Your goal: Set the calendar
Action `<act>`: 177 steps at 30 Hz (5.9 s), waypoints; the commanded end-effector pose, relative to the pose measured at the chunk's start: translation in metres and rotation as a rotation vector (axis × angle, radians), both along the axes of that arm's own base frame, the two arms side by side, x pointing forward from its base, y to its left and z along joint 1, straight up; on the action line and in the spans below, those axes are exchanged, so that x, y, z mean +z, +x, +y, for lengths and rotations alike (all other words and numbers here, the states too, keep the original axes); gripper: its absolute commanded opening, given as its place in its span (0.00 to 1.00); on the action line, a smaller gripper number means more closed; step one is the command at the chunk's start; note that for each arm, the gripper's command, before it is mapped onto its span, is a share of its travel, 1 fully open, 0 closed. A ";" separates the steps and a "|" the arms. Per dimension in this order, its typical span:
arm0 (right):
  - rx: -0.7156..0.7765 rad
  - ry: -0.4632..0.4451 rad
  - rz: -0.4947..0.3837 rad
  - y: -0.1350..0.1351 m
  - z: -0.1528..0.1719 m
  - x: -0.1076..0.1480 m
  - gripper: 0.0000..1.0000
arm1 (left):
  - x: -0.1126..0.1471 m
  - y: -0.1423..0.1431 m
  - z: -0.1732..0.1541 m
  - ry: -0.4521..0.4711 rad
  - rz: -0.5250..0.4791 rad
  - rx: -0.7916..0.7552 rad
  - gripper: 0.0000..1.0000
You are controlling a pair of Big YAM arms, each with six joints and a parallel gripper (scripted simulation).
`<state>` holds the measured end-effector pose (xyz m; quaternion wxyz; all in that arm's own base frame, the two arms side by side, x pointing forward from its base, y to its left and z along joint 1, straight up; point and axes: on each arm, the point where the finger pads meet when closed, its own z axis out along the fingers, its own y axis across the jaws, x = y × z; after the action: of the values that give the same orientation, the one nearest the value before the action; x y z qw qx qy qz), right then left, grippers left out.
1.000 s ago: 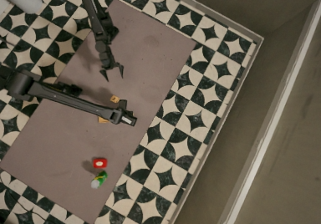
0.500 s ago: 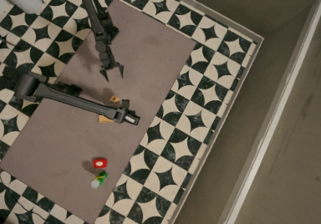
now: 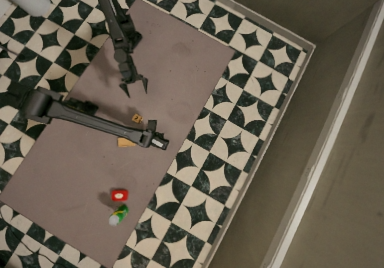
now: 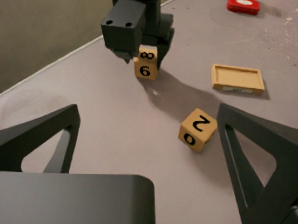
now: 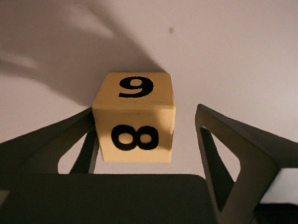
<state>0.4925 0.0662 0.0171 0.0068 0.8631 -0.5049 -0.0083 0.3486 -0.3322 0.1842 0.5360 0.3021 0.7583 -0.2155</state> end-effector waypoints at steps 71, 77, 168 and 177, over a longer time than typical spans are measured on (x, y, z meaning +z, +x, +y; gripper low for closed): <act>-0.001 -0.029 -0.030 -0.074 -0.056 0.056 0.40 | 0.031 0.013 -0.029 0.004 -0.085 -0.279 1.00; -0.025 -0.054 -0.021 -0.128 -0.090 0.051 0.40 | 0.034 -0.007 -0.037 -0.044 -0.081 -0.540 1.00; -1.480 0.011 -0.043 -0.164 -0.128 0.027 0.40 | 0.035 -0.029 -0.036 -0.094 -0.060 -0.671 1.00; -1.496 0.030 -0.076 -0.161 -0.134 0.037 0.40 | 0.035 -0.029 -0.036 -0.094 -0.060 -0.671 1.00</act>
<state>0.3108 -0.0584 0.0350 0.0039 0.3005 -0.9538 -0.0061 0.3083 -0.3603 0.1954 0.4491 0.5093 0.6088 -0.4101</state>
